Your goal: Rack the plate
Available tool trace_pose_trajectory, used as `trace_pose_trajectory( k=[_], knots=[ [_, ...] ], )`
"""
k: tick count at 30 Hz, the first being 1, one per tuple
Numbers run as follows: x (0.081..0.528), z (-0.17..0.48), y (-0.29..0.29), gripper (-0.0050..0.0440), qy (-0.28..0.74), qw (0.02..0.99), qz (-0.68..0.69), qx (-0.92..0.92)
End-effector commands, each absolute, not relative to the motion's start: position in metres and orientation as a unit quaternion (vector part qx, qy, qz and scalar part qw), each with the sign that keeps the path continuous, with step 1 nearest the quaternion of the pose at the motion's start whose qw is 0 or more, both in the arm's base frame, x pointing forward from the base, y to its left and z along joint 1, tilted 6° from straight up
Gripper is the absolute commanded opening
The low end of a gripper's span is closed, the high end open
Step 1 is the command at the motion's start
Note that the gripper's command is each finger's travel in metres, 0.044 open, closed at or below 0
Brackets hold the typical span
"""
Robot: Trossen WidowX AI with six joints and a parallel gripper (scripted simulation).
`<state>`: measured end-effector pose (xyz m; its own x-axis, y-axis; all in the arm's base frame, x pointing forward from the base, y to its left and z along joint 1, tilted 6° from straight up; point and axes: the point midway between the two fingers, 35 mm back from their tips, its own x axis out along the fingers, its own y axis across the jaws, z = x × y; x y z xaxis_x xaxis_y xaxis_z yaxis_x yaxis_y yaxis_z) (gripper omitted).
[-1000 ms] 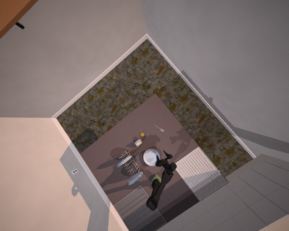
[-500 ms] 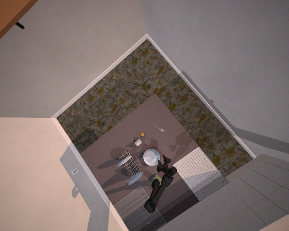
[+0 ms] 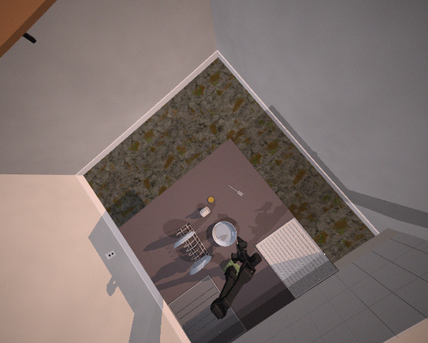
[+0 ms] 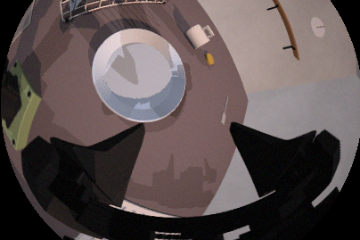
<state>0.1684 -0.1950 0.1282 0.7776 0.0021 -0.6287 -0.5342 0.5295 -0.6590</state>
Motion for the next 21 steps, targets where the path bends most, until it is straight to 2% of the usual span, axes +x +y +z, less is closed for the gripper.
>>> trace_pose_trajectory(
  k=[1,21],
  knots=[
    [0.157,0.122,-0.182,0.0440,0.285,0.791,0.194,-0.505],
    [0.125,0.097,-0.131,0.0440,0.226,0.630,0.303,-0.679]
  ],
)
